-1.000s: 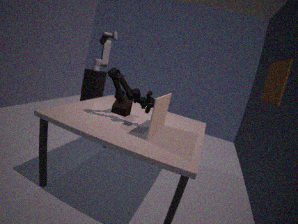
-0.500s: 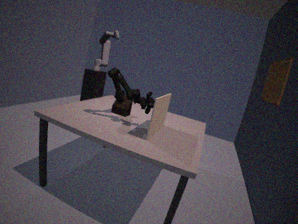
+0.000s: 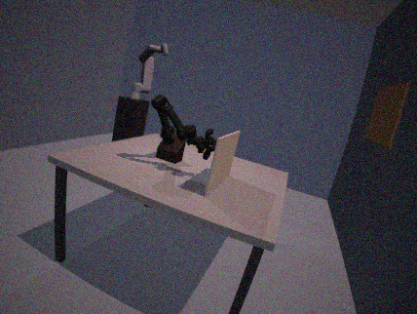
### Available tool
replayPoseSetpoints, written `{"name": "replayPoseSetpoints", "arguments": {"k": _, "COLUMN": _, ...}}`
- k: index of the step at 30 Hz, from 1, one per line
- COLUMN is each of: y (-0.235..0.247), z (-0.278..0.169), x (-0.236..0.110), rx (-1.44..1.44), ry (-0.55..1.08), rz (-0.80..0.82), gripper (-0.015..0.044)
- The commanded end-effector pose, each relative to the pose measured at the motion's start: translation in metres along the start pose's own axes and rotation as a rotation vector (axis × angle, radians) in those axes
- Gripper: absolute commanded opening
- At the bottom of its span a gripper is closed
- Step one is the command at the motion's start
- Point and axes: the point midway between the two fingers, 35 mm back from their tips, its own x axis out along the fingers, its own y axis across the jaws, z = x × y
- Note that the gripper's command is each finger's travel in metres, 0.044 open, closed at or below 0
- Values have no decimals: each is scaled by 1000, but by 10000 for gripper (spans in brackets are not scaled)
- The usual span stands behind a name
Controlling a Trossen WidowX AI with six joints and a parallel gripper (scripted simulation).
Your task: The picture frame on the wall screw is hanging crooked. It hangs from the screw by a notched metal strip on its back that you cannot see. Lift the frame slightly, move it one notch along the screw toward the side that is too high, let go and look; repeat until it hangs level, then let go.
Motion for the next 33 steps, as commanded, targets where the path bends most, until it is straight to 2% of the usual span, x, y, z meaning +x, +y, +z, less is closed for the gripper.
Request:
{"name": "replayPoseSetpoints", "arguments": {"k": 1, "y": 0, "z": 0, "x": 0, "rx": -5, "ry": 0, "rz": 0, "gripper": 0}}
{"name": "replayPoseSetpoints", "arguments": {"k": 33, "y": 0, "z": -1, "x": 0, "rx": -194, "ry": -1, "rz": 1, "gripper": 0}}
